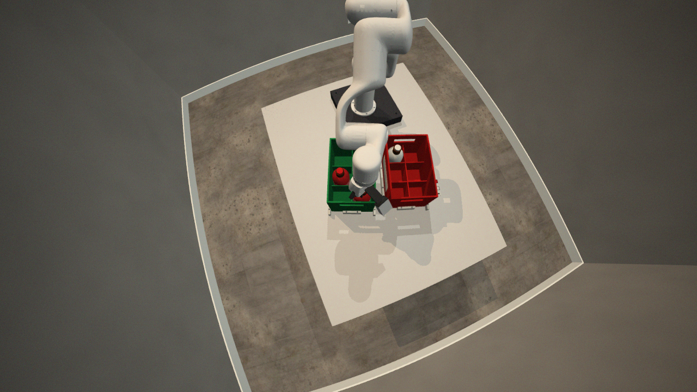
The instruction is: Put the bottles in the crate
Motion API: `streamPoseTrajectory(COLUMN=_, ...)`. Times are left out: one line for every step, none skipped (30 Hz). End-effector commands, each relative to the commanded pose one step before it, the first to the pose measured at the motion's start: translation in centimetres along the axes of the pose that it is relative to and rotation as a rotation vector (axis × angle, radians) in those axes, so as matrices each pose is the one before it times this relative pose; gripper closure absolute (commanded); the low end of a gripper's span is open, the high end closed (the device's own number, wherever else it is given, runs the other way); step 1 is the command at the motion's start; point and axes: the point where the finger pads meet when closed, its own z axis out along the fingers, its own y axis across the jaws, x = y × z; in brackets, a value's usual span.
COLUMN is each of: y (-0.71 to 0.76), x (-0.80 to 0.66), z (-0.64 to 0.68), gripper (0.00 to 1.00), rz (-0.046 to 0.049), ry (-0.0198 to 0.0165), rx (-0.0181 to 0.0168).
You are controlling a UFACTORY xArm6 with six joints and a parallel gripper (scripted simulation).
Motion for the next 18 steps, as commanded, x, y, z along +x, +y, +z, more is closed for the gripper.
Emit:
streamPoseTrajectory(y=0.110, x=0.109, z=-0.986, gripper=1.00, rz=-0.00005, ry=0.00372, rx=-0.00385)
streamPoseTrajectory(y=0.000, x=0.000, z=-0.167, gripper=1.00, rz=0.00000, ry=0.00000, rx=0.00000)
streamPoseTrajectory(y=0.000, x=0.000, z=-0.167, gripper=1.00, rz=0.00000, ry=0.00000, rx=0.00000)
streamPoseTrajectory(y=0.000, x=0.000, z=-0.167, gripper=1.00, rz=0.00000, ry=0.00000, rx=0.00000)
streamPoseTrajectory(y=0.000, x=0.000, z=-0.167, gripper=1.00, rz=0.00000, ry=0.00000, rx=0.00000)
streamPoseTrajectory(y=0.000, x=0.000, z=0.000, gripper=1.00, rz=0.00000, ry=0.00000, rx=0.00000)
streamPoseTrajectory(y=0.000, x=0.000, z=0.000, gripper=1.00, rz=0.00000, ry=0.00000, rx=0.00000)
streamPoseTrajectory(y=0.001, x=0.001, z=-0.167, gripper=1.00, rz=0.00000, ry=0.00000, rx=0.00000)
streamPoseTrajectory(y=0.000, x=0.000, z=-0.167, gripper=1.00, rz=0.00000, ry=0.00000, rx=0.00000)
streamPoseTrajectory(y=0.000, x=0.000, z=-0.167, gripper=1.00, rz=0.00000, ry=0.00000, rx=0.00000)
streamPoseTrajectory(y=0.000, x=0.000, z=-0.167, gripper=1.00, rz=0.00000, ry=0.00000, rx=0.00000)
streamPoseTrajectory(y=0.000, x=0.000, z=-0.167, gripper=1.00, rz=0.00000, ry=0.00000, rx=0.00000)
streamPoseTrajectory(y=0.000, x=0.000, z=-0.167, gripper=1.00, rz=0.00000, ry=0.00000, rx=0.00000)
streamPoseTrajectory(y=0.000, x=0.000, z=-0.167, gripper=1.00, rz=0.00000, ry=0.00000, rx=0.00000)
streamPoseTrajectory(y=0.000, x=0.000, z=-0.167, gripper=1.00, rz=0.00000, ry=0.00000, rx=0.00000)
streamPoseTrajectory(y=0.000, x=0.000, z=-0.167, gripper=1.00, rz=0.00000, ry=0.00000, rx=0.00000)
streamPoseTrajectory(y=0.000, x=0.000, z=-0.167, gripper=1.00, rz=0.00000, ry=0.00000, rx=0.00000)
streamPoseTrajectory(y=0.000, x=0.000, z=-0.167, gripper=1.00, rz=0.00000, ry=0.00000, rx=0.00000)
